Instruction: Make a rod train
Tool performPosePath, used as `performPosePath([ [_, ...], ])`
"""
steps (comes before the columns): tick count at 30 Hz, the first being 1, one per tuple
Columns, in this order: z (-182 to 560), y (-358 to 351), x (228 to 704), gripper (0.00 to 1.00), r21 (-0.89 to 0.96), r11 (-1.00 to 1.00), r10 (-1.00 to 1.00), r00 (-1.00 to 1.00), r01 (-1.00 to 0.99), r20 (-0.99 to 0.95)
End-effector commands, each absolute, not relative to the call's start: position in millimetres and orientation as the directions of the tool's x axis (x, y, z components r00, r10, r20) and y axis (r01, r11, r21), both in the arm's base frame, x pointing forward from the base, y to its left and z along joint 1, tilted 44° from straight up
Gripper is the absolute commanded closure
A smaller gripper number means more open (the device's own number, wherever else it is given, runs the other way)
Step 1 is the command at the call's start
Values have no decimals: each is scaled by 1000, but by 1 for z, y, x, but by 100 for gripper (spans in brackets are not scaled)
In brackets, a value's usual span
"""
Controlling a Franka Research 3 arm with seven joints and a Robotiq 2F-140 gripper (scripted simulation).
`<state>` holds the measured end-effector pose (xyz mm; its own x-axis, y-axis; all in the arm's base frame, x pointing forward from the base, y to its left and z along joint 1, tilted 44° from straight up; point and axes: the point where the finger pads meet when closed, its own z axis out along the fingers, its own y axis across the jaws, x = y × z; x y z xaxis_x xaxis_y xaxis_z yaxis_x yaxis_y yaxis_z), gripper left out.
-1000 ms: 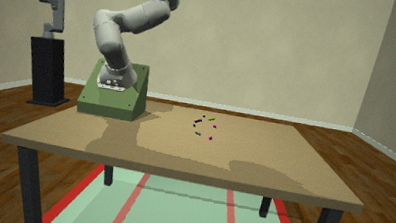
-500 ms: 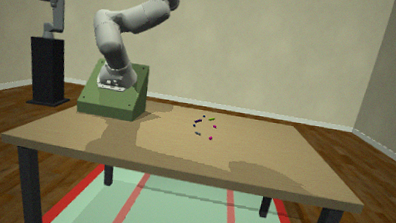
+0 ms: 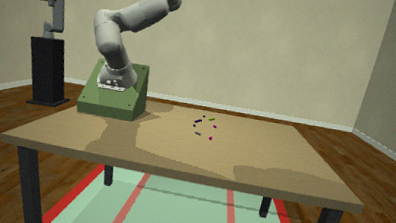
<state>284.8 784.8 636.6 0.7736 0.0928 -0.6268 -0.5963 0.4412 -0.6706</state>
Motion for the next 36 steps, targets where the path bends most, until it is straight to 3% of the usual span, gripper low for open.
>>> performPosePath([
  [1, 629, 795, 274, 0, -748, 408, 74, 835, -524, -545],
  [13, 629, 795, 274, 0, -748, 408, 74, 835, -524, -545],
  [14, 608, 806, 266, 0, -818, 367, 49, 887, -443, -459],
  [25, 608, 806, 266, 0, -818, 367, 49, 887, -443, -459],
  [26, 583, 817, 258, 0, -881, 318, 29, 933, -349, -359],
  [36, 583, 817, 258, 0, -881, 318, 29, 933, -349, -359],
])
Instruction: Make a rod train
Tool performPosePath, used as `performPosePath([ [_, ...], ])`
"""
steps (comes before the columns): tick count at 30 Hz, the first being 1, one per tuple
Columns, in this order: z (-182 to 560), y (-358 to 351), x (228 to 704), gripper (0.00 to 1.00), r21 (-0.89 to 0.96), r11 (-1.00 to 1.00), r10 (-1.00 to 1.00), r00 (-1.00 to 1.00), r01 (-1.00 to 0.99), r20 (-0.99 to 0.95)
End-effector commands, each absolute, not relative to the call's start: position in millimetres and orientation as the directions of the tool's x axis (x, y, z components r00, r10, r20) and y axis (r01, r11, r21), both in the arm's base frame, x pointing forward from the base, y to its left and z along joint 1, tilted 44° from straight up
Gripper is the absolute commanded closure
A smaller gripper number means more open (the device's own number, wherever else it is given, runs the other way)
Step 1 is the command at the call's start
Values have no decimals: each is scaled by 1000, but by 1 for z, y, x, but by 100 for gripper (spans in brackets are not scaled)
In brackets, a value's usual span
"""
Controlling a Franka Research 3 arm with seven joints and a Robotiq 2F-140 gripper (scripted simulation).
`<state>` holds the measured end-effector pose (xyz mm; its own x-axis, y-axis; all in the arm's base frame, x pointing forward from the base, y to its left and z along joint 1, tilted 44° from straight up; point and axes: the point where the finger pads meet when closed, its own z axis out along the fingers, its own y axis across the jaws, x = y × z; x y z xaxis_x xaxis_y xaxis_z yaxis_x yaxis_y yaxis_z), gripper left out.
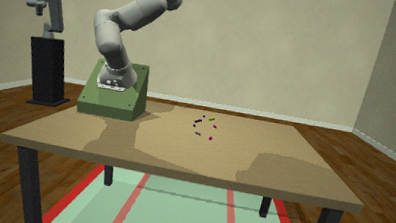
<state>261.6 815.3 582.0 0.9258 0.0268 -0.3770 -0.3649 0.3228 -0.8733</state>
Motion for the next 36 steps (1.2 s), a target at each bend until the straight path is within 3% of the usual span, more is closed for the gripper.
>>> performPosePath([
  [1, 583, 817, 258, 0, -881, 318, 29, 933, -349, -359],
  [3, 554, 827, 252, 0, -935, 261, 17, 969, -242, -246],
  [16, 554, 827, 252, 0, -935, 261, 17, 969, -242, -246],
  [17, 520, 836, 246, 0, -973, 197, 15, 992, -122, -122],
  [31, 520, 836, 246, 0, -973, 197, 15, 992, -122, -122],
  [32, 482, 843, 243, 0, -992, 128, 27, 1000, 7, 10],
  [36, 482, 843, 243, 0, -992, 128, 27, 1000, 7, 10],
])
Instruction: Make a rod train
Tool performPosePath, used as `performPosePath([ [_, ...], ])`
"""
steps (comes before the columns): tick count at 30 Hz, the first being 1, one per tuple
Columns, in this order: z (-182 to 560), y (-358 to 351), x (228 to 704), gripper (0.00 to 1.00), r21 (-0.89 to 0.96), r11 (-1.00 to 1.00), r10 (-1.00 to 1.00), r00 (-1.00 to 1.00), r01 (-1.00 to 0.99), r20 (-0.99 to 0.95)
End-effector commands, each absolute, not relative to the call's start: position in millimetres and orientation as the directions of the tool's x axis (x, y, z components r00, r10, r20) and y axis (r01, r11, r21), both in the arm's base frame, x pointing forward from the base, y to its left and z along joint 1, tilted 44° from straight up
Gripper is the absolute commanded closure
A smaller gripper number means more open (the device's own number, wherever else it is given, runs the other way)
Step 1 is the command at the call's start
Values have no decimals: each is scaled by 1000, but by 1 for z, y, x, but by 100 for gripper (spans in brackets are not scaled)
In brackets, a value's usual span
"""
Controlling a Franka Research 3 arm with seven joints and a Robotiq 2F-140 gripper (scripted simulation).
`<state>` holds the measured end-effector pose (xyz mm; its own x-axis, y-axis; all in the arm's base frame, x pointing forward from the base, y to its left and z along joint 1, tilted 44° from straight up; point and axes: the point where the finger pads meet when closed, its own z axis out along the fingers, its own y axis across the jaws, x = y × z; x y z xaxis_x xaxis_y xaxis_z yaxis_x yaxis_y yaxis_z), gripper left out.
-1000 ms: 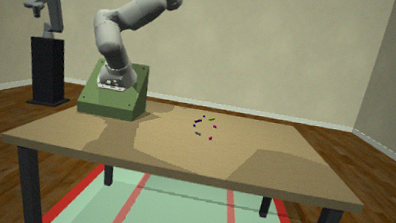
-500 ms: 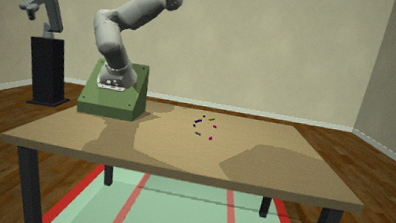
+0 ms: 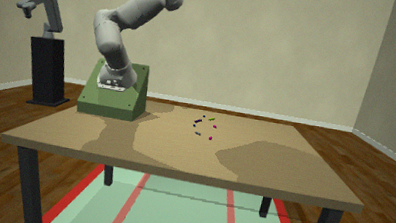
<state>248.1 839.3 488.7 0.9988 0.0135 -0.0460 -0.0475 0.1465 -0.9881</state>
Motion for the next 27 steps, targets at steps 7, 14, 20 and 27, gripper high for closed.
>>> performPosePath([
  [7, 482, 843, 243, 0, -992, 128, 27, 1000, 7, 10],
  [14, 439, 847, 241, 0, -988, 56, 53, 988, 141, 144],
  [20, 439, 847, 241, 0, -988, 56, 53, 988, 141, 144],
  [27, 439, 847, 241, 0, -988, 56, 53, 988, 141, 144],
])
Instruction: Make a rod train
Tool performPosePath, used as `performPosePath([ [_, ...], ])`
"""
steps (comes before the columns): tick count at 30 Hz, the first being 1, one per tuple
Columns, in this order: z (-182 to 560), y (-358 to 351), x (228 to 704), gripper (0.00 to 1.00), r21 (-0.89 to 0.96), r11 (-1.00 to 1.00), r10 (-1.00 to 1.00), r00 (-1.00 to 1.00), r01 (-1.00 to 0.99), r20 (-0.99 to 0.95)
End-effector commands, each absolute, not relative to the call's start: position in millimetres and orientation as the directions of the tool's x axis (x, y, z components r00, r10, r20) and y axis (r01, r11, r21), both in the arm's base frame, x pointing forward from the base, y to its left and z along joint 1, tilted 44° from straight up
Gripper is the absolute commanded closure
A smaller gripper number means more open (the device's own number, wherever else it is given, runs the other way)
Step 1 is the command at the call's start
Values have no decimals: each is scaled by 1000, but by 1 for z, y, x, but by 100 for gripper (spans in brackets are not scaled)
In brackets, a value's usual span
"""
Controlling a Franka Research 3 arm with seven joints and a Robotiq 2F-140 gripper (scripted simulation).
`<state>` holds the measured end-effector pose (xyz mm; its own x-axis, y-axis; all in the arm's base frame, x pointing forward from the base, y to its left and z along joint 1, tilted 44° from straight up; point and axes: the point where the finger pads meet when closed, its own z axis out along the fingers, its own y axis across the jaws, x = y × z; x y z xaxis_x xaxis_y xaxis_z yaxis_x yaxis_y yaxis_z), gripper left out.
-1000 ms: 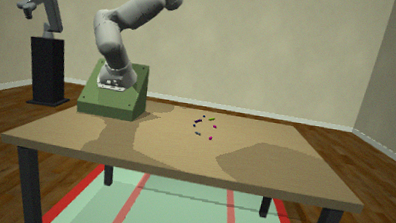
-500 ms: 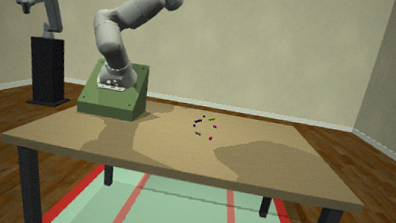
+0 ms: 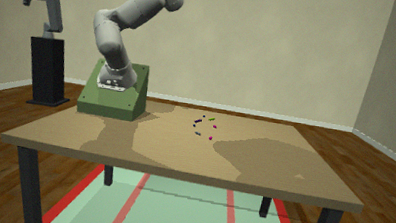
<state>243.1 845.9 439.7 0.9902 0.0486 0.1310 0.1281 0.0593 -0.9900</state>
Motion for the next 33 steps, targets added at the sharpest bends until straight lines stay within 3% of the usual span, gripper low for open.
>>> performPosePath([
  [1, 439, 847, 241, 0, -988, 56, 53, 988, 141, 144],
  [3, 392, 847, 243, 0, -961, -15, 97, 957, 277, 275],
  [20, 392, 847, 243, 0, -961, -15, 97, 957, 277, 275],
  [21, 350, 845, 247, 0, -918, -70, 146, 914, 390, 378],
  [23, 342, 844, 248, 0, -908, -80, 157, 905, 411, 396],
  [33, 342, 844, 248, 0, -908, -80, 157, 905, 411, 396],
])
